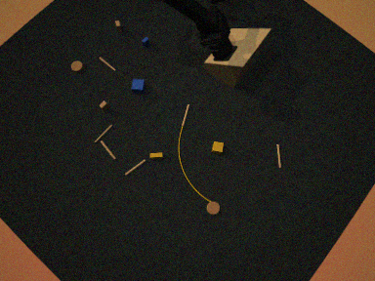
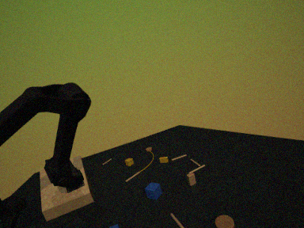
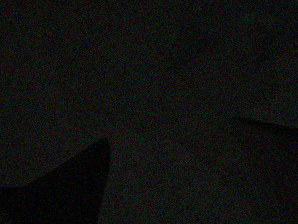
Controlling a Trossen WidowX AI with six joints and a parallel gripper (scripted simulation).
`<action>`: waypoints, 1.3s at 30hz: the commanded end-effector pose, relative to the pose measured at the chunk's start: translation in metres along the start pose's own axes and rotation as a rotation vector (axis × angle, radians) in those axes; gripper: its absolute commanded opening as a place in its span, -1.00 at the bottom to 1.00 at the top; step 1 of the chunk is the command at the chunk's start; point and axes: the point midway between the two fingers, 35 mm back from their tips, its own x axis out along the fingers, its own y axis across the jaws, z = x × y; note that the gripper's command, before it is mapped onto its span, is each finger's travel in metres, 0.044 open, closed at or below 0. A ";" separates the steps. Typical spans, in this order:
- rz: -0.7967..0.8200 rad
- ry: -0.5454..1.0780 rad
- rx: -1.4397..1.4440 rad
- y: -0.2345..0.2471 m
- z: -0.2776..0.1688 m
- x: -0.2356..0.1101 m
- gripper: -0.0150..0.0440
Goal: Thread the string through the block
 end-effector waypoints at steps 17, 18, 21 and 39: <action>0.015 -0.016 -0.122 0.024 -0.025 -0.034 1.00; 0.017 0.004 -0.176 0.028 -0.034 -0.032 1.00; 0.028 0.065 -0.335 0.040 -0.064 -0.024 1.00; 0.156 0.419 -1.052 0.041 -0.238 -0.022 1.00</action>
